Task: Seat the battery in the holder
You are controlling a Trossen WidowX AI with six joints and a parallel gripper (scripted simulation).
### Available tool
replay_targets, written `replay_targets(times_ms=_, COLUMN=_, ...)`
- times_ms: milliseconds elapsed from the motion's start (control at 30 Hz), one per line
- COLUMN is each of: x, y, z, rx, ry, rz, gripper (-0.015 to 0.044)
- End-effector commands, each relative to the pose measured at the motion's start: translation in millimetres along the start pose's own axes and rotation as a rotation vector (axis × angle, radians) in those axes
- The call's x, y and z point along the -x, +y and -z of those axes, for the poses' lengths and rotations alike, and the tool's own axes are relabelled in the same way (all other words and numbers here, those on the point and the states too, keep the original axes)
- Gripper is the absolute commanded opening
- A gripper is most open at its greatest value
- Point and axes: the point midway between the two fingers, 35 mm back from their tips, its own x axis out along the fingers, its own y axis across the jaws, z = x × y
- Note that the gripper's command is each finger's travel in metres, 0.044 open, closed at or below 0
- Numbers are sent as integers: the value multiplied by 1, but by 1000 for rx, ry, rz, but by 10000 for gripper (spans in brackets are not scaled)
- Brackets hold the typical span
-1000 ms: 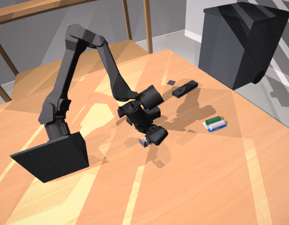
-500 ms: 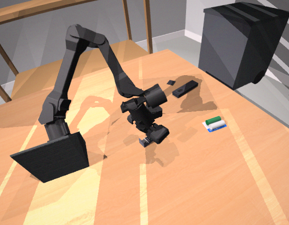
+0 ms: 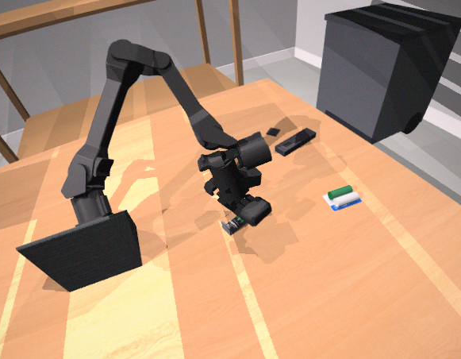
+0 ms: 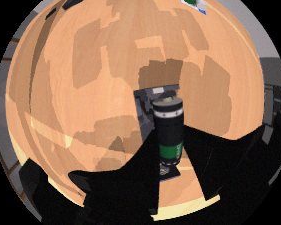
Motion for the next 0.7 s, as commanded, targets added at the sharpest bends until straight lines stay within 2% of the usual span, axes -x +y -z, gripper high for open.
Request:
replay_targets(times_ms=0, x=-4, y=4, z=8, rx=-3, ry=57, rz=-2, gripper=79)
replay_targets(times_ms=667, x=-5, y=8, z=7, rx=3, ry=197, rz=10, gripper=79)
